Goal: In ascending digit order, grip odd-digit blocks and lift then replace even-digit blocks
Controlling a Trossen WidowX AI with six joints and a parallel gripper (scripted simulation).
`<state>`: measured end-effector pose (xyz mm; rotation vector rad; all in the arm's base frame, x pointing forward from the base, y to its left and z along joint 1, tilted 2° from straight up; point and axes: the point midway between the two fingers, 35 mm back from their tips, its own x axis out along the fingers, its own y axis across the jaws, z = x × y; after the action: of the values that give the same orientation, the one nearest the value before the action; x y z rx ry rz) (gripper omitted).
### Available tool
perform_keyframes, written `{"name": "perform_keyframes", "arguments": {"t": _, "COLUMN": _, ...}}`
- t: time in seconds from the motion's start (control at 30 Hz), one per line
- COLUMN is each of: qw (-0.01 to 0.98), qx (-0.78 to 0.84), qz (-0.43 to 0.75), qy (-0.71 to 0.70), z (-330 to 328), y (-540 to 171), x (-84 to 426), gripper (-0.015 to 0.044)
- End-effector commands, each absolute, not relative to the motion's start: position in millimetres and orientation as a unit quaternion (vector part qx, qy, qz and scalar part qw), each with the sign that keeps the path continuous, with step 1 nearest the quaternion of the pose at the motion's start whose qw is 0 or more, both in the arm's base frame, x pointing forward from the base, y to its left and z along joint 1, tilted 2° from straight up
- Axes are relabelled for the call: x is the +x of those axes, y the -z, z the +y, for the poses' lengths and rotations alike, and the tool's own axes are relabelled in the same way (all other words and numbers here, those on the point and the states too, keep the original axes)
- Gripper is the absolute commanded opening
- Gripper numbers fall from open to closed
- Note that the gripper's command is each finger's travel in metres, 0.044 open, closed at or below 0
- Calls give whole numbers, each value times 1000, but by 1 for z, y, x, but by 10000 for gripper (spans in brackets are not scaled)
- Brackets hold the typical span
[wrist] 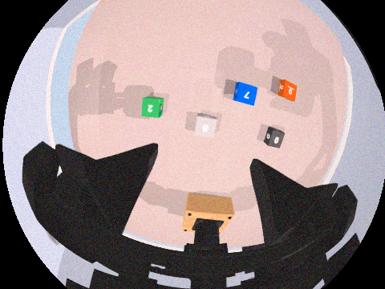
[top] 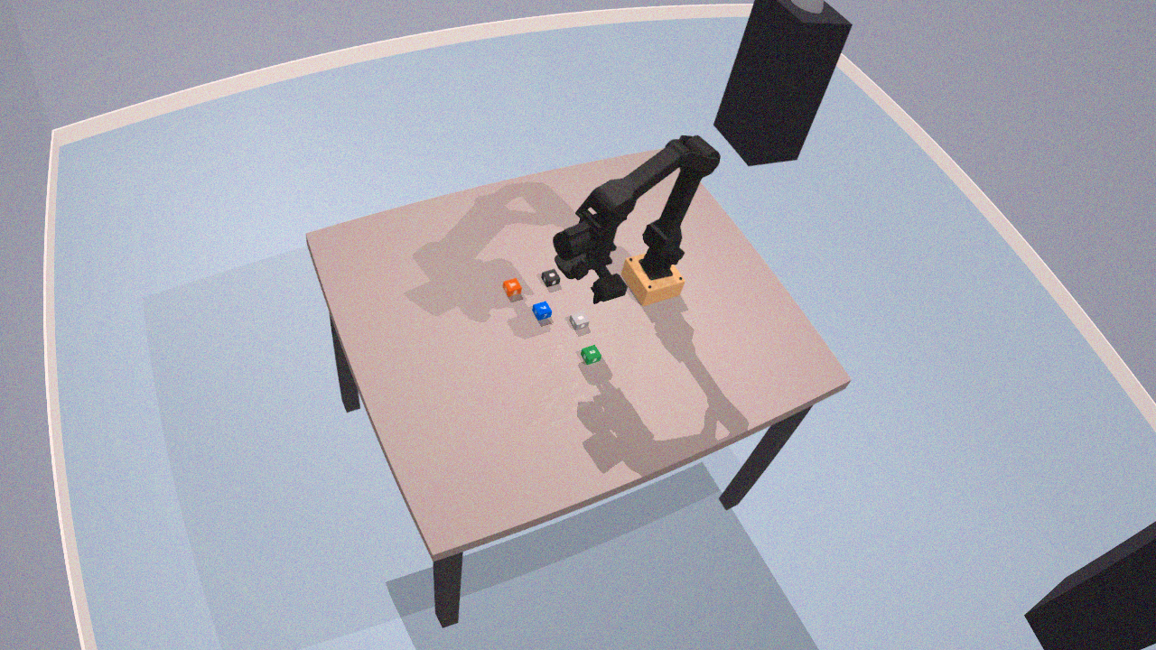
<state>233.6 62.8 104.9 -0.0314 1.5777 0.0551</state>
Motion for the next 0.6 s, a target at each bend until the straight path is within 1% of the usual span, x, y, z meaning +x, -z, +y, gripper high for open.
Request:
{"name": "perform_keyframes", "arguments": {"t": 0.0, "qw": 705, "qx": -12, "qz": 709, "qy": -23, "z": 65, "y": -105, "x": 234, "gripper": 400}}
{"name": "perform_keyframes", "arguments": {"t": 0.23, "qw": 705, "qx": -9, "qz": 709, "qy": -26, "z": 143, "y": -107, "x": 242, "gripper": 400}}
{"name": "perform_keyframes", "arguments": {"t": 0.57, "qw": 705, "qx": -9, "qz": 709, "qy": -26, "z": 145, "y": -107, "x": 242, "gripper": 400}}
